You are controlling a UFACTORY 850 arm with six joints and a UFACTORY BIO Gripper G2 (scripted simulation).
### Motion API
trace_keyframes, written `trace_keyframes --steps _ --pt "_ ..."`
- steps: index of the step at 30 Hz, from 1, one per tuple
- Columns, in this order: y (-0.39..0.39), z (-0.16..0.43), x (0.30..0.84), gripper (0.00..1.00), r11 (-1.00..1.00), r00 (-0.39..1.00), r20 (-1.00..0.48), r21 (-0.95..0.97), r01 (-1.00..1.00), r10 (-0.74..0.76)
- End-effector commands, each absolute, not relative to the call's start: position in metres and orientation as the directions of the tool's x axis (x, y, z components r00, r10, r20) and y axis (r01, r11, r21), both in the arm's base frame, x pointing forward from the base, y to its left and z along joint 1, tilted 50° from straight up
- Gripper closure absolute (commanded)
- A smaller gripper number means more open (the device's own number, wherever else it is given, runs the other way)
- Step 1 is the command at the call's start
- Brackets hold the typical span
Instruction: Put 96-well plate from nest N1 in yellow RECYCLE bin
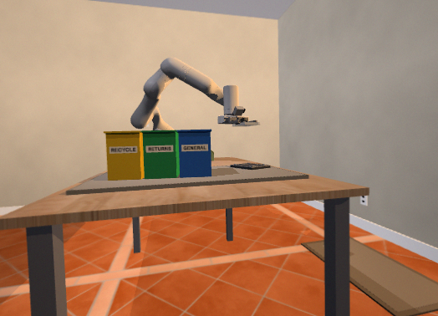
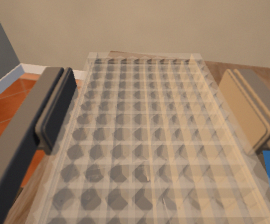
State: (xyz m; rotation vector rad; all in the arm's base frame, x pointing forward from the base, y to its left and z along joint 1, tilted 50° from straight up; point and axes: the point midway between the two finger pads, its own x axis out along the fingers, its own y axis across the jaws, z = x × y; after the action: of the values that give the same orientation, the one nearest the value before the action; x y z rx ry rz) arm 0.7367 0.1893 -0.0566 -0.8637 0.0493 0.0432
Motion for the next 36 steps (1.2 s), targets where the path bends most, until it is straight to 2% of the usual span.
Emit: trace_keyframes --steps 1,6,36 --pt "0.178 -0.042 0.738 1.00 0.642 0.992 0.081 -0.757 0.124 -0.095" --pt "0.167 -0.030 0.738 1.00 0.619 0.961 0.199 -0.735 0.278 -0.195" --pt "0.110 0.035 0.740 1.00 0.619 0.961 0.199 -0.735 0.278 -0.195"
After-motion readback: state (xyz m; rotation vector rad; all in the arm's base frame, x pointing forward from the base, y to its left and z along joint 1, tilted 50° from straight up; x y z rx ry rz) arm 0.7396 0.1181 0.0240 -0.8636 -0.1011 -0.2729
